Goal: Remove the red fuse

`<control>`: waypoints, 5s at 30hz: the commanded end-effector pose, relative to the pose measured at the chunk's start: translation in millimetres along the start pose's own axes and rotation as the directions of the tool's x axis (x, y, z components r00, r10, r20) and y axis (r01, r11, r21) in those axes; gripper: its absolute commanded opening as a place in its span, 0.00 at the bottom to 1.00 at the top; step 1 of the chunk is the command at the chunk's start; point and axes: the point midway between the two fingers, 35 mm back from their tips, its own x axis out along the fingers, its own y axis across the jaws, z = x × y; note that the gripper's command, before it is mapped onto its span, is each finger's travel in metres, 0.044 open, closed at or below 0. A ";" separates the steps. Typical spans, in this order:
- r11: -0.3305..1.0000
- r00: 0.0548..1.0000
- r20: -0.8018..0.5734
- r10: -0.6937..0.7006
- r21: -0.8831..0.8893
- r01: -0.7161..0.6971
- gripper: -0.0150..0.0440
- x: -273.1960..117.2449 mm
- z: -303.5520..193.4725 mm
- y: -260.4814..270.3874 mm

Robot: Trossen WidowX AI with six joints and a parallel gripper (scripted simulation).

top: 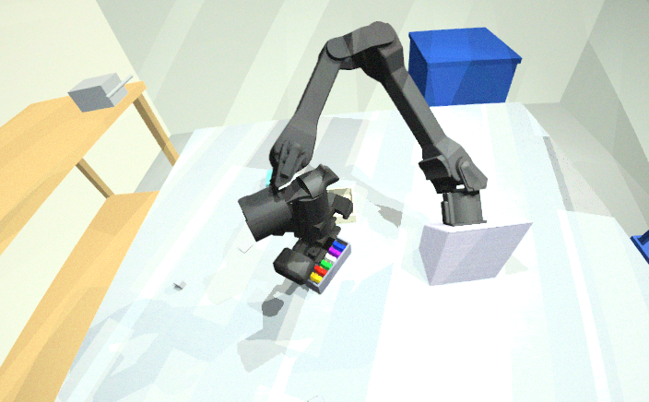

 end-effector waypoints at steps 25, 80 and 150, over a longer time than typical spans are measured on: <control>0.996 0.999 -0.027 -0.029 0.089 0.032 0.37 31.0 6.5 2.1; 0.995 0.999 -0.029 -0.028 0.098 0.031 0.25 53.2 7.1 0.7; 0.995 0.999 -0.027 -0.029 0.090 0.031 0.25 19.0 7.1 2.2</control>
